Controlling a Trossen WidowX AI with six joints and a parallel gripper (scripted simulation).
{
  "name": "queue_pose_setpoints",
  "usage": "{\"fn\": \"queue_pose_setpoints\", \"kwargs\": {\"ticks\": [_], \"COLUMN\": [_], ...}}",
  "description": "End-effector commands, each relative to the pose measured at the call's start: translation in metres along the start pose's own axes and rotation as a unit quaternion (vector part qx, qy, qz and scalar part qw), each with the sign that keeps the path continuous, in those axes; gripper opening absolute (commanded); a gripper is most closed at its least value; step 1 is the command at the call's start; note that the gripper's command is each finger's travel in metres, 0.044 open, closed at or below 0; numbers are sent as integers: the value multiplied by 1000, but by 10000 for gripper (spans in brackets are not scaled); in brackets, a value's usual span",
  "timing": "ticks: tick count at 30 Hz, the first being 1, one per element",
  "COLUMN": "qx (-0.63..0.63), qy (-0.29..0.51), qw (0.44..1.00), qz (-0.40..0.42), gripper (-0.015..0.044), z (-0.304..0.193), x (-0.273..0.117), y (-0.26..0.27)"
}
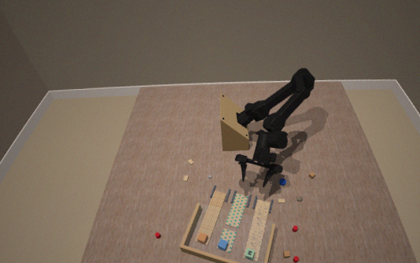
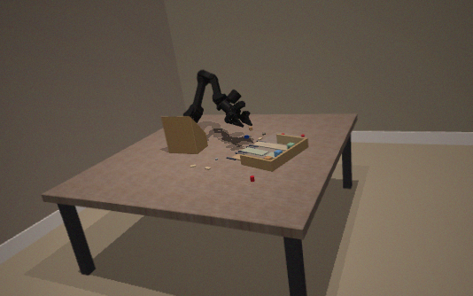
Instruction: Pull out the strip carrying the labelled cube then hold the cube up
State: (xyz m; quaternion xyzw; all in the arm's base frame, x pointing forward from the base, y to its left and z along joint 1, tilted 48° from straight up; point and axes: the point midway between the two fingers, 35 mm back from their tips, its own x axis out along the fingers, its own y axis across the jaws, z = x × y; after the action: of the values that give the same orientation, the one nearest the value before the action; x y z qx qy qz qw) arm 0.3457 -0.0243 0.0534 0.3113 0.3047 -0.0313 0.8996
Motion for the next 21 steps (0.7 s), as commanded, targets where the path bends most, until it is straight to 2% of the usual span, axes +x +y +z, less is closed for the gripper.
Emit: {"fn": "queue_pose_setpoints", "kwargs": {"ticks": [1, 9, 18, 21], "qx": [25, 72, 73, 79], "qy": [21, 4, 3, 30], "qw": [999, 992, 991, 990], "qz": [30, 106, 108, 111], "gripper": [400, 400, 400, 321], "z": [13, 34, 35, 38], "x": [-10, -48, -49, -38], "y": [-39, -91, -92, -88]}}
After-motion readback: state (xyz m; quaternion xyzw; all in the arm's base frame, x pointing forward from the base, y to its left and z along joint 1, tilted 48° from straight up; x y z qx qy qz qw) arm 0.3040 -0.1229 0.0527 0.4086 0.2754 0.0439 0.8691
